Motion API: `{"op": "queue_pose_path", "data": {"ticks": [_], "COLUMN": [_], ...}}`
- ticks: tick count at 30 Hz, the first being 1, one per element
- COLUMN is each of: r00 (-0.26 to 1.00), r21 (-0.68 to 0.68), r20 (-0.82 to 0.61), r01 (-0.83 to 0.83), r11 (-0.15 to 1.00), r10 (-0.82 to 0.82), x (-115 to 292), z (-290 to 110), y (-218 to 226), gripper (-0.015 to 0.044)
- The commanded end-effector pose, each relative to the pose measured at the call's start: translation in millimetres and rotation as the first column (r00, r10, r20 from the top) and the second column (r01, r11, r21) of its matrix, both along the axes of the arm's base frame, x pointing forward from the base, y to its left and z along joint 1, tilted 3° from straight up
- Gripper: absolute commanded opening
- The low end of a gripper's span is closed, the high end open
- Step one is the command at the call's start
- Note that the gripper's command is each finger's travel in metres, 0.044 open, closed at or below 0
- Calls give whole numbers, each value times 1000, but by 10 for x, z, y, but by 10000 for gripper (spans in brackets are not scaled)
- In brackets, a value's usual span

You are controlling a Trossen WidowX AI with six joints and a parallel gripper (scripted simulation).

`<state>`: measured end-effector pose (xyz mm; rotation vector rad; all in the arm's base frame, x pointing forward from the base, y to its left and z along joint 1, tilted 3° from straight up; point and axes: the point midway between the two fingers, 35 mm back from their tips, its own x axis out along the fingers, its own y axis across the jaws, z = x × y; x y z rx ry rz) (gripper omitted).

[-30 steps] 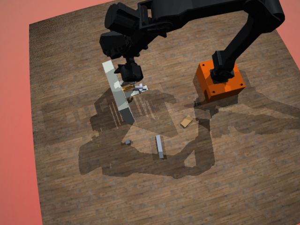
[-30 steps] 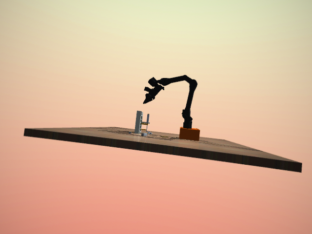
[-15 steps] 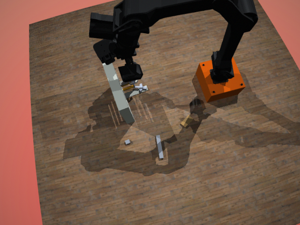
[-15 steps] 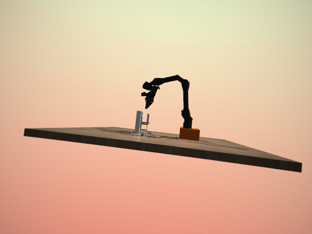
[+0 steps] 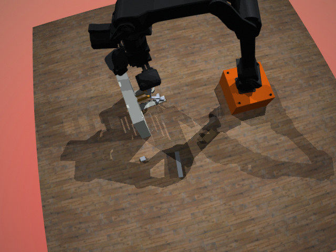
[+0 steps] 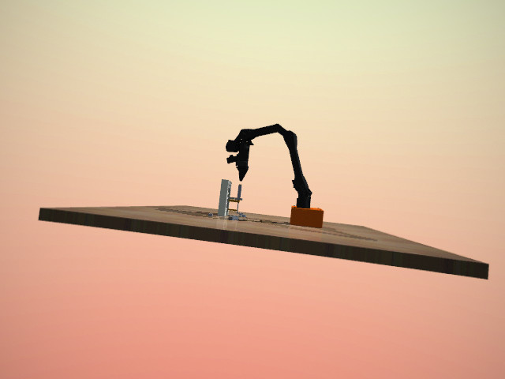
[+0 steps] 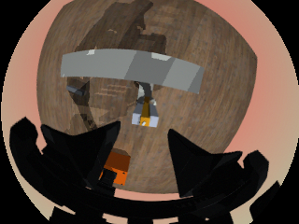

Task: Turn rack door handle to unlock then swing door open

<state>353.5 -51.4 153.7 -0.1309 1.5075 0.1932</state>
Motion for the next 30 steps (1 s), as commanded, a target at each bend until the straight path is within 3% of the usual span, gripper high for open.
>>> {"op": "queue_pose_path", "data": {"ticks": [1,30], "r00": [1000,1000], "r21": [5,5], "r20": [-6,-6], "r01": [-6,-6], "r11": [1000,1000], "r10": [6,6], "x": [1,38], "z": [-6,-478], "y": [2,23], "gripper": [295,295]}}
